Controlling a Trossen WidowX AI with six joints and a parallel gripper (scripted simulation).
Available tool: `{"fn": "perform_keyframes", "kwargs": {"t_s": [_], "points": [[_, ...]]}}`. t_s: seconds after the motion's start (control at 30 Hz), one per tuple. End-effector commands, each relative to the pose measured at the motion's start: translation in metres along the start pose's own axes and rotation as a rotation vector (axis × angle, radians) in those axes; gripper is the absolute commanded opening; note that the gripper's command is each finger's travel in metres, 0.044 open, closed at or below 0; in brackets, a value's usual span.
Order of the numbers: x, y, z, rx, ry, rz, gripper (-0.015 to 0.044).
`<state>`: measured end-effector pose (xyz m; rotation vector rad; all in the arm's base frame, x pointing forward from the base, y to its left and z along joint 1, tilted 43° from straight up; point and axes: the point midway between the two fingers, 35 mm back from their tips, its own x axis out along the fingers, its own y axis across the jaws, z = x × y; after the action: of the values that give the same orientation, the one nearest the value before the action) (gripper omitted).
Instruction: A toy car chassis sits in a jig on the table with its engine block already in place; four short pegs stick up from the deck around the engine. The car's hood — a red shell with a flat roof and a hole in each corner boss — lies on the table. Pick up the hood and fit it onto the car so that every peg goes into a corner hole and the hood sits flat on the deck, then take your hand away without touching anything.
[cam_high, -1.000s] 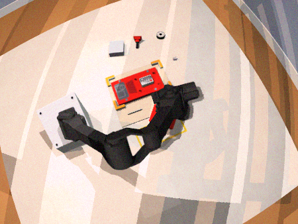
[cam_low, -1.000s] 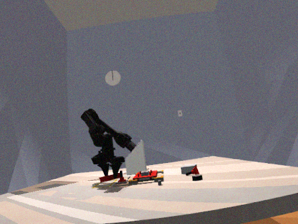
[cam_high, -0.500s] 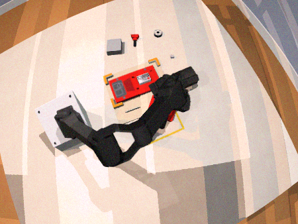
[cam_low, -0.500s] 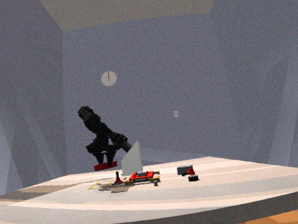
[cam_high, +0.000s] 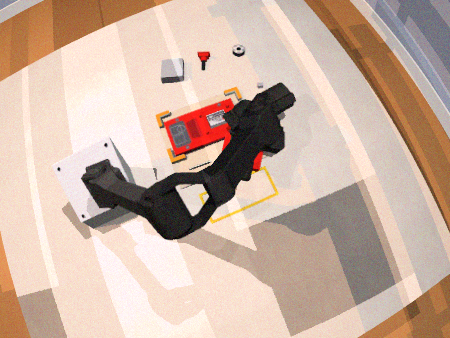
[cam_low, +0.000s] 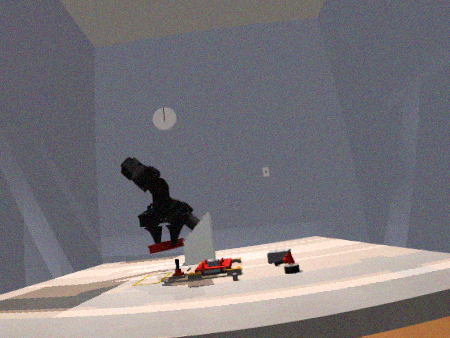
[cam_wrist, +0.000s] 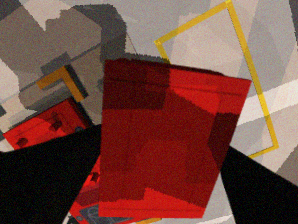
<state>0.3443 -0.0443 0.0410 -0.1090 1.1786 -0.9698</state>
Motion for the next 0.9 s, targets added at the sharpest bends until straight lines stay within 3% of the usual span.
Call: {"fn": "perform_keyframes", "kwargs": {"t_s": [0.0, 0.87], "points": [[-0.004, 0.019, -0.008, -0.087, -0.012, -0.012, 0.0], [-0.007, 0.115, -0.098, -0.599, -0.07, -0.135, 0.0]]}}
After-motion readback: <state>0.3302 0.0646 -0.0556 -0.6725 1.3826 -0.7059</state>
